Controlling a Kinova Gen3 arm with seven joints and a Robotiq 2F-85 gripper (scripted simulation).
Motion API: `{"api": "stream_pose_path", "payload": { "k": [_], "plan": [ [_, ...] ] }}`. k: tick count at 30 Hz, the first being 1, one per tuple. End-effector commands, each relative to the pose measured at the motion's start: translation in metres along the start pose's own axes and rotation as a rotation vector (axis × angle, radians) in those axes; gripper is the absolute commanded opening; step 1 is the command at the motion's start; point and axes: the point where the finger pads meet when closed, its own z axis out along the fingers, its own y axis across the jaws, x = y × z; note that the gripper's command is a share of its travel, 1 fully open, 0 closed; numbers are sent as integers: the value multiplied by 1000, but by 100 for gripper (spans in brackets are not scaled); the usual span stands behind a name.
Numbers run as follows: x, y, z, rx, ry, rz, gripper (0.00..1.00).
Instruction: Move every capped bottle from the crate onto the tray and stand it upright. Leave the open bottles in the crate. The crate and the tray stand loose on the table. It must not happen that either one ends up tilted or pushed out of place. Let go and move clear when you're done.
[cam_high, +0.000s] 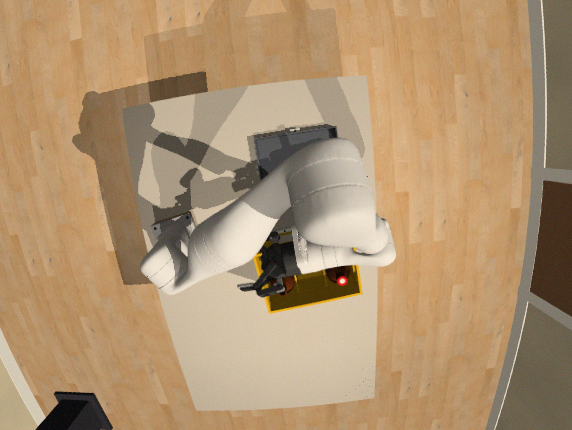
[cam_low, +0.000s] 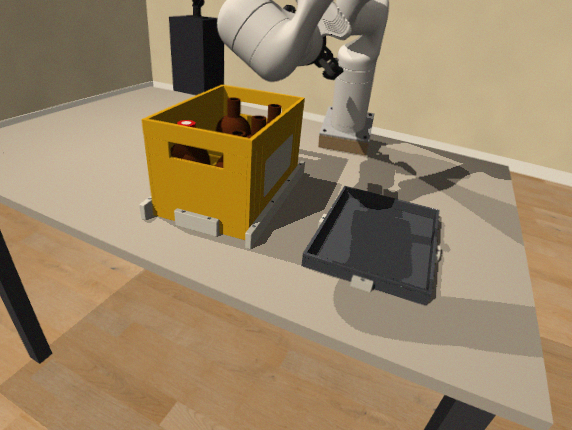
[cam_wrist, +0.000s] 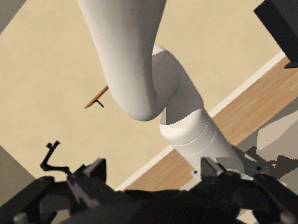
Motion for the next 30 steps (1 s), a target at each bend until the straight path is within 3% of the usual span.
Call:
{"api": "stream_pose_path", "payload": {
  "k": [1, 13, 30],
  "plan": [
    [-3, -6, 2, -27, 25, 19, 100],
    [-14, -24, 10, -114, 102, 72, 100],
    [-57, -26, -14, -46, -36, -75, 100]
  ]
}}
